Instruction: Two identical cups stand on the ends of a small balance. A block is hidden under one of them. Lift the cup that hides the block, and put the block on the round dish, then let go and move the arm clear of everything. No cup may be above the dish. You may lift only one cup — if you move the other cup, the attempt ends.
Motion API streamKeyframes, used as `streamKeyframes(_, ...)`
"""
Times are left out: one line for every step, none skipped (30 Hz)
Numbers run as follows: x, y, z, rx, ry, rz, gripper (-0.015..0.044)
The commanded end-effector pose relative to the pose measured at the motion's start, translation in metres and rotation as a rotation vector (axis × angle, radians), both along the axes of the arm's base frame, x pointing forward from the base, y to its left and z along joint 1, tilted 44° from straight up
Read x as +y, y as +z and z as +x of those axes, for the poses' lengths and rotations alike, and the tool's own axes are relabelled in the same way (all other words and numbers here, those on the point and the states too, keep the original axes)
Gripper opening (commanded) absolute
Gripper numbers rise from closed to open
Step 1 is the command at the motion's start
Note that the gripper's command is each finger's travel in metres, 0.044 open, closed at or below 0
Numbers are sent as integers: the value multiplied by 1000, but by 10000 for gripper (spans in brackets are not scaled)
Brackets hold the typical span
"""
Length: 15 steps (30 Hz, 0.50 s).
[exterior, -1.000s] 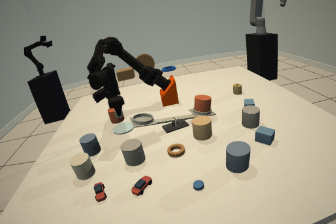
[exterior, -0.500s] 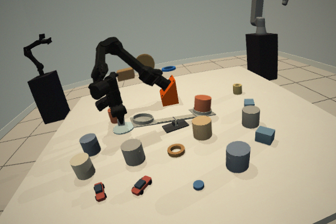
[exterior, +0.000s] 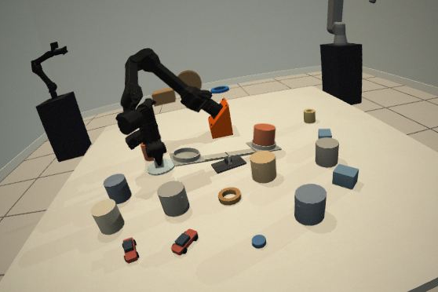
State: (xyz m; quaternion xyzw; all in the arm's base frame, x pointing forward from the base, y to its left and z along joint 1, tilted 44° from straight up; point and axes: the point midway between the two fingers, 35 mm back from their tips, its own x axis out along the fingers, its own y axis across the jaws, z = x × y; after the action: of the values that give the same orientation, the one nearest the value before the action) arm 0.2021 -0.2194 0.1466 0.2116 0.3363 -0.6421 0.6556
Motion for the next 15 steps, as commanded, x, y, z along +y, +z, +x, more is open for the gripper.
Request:
streamKeyframes(0,1,0,-2,-2,-2,131)
streamKeyframes(0,1,0,-2,-2,-2,157)
streamKeyframes(0,1,0,-2,-2,-2,184)
streamKeyframes(0,1,0,-2,-2,-2,210)
streamKeyframes(0,1,0,-2,-2,-2,236)
streamKeyframes(0,1,0,-2,-2,-2,263)
streamKeyframes(0,1,0,-2,-2,-2,289)
streamKeyframes(0,1,0,-2,-2,-2,315)
streamKeyframes(0,1,0,-2,-2,-2,341)
streamKeyframes(0,1,0,-2,-2,-2,368)
streamKeyframes(0,1,0,-2,-2,-2,394)
streamKeyframes(0,1,1,-6,-2,-4,420)
streamKeyframes(0,3,5,-18,-1,-12,440)
streamKeyframes(1,6,9,-30,0,-19,440)
streamKeyframes(4,8,9,-28,0,-16,440)
